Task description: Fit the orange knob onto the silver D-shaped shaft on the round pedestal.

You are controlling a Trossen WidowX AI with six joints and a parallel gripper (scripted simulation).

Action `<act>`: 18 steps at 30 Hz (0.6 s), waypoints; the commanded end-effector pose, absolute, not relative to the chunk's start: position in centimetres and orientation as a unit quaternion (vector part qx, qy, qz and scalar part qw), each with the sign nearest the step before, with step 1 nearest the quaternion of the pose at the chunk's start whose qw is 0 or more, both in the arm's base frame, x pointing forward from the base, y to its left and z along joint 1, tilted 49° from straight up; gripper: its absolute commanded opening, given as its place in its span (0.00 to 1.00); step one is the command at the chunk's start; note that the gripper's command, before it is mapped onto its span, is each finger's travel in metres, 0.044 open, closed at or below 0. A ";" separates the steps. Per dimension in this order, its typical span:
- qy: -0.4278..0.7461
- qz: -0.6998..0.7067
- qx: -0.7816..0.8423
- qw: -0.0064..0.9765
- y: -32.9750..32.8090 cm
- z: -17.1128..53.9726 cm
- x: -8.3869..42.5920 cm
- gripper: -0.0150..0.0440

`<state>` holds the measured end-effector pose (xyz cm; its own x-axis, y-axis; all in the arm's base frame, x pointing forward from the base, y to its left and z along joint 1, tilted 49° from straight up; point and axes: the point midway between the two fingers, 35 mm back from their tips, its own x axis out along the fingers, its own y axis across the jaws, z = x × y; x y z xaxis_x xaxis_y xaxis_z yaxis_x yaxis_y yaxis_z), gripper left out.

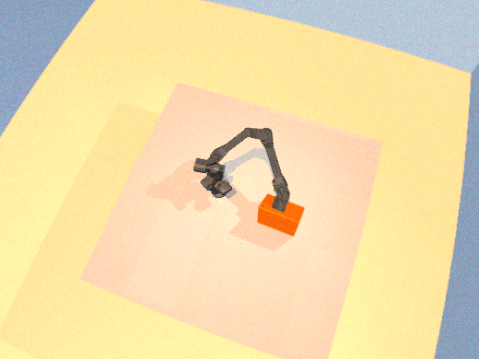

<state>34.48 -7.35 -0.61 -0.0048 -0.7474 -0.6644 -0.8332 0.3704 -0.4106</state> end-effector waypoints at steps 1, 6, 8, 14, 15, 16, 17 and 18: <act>0.702 0.085 -0.583 0.401 -7.2 -0.6 34.6 0.25; 0.694 0.136 -0.610 0.357 -7.2 -0.6 34.7 0.25; 0.690 0.156 -0.621 0.339 -7.2 -0.6 34.7 0.25; 0.673 0.216 -0.648 0.283 -7.3 -0.5 34.8 0.25; 0.670 0.226 -0.652 0.273 -7.3 -0.5 34.7 0.25; 0.666 0.236 -0.656 0.264 -7.3 -0.5 34.7 0.25; 0.663 0.246 -0.660 0.254 -7.3 -0.5 34.7 0.25; 0.659 0.256 -0.664 0.244 -7.3 -0.5 34.7 0.25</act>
